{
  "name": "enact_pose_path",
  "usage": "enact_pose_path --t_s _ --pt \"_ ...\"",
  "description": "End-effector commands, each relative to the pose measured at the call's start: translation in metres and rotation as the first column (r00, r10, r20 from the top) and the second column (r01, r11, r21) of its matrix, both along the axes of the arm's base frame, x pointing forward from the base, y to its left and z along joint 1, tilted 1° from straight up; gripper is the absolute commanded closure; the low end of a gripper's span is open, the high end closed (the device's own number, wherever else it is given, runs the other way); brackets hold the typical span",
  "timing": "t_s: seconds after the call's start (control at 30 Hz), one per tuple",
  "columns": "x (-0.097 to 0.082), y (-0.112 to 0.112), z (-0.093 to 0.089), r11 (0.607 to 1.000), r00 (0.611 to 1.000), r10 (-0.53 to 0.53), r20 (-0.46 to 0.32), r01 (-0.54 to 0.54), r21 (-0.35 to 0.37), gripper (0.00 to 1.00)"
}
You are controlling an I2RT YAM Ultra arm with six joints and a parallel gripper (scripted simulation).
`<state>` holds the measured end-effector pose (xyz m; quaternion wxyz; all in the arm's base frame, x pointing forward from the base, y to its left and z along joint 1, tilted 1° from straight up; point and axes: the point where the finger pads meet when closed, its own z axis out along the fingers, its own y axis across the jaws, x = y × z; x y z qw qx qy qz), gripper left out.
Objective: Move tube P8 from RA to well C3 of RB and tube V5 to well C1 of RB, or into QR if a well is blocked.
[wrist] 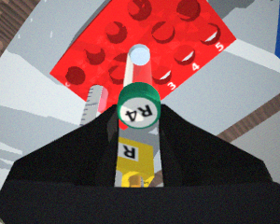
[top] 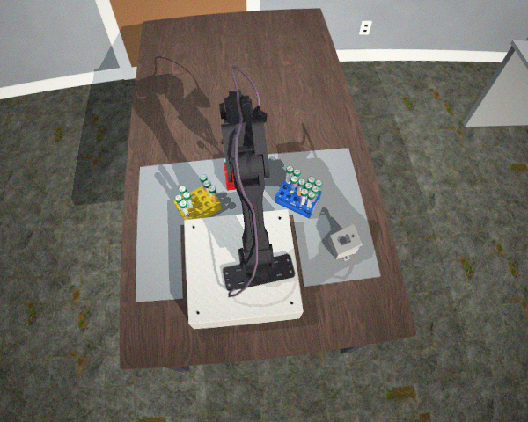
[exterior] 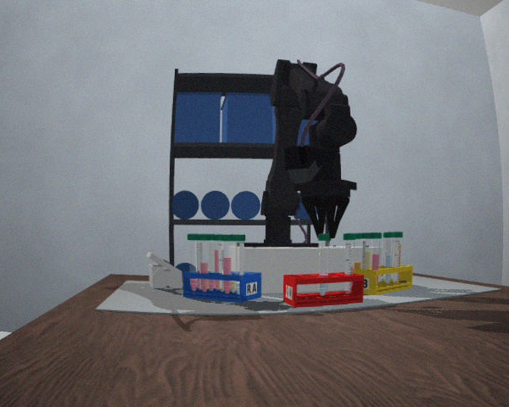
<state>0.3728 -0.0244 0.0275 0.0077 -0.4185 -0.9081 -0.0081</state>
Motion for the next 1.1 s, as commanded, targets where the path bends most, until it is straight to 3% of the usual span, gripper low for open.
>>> enact_pose_path --t_s 0.0,0.13,0.17,0.73,0.8,1.07 --pt "0.001 0.0 0.002 1.0 1.0 0.0 0.006 0.0 -0.002 0.76" --pt "0.001 0.0 0.002 1.0 1.0 0.0 0.006 0.0 -0.002 0.76" --pt "0.001 0.0 0.002 1.0 1.0 0.0 0.006 0.0 -0.002 0.7" --pt "0.001 0.0 0.002 1.0 1.0 0.0 0.006 0.0 -0.002 0.7" --pt "0.006 0.002 0.019 1.0 0.999 0.003 0.032 -0.003 -0.007 0.7" --pt "0.008 0.0 0.035 1.0 0.999 0.002 0.032 -0.002 -0.008 0.7"
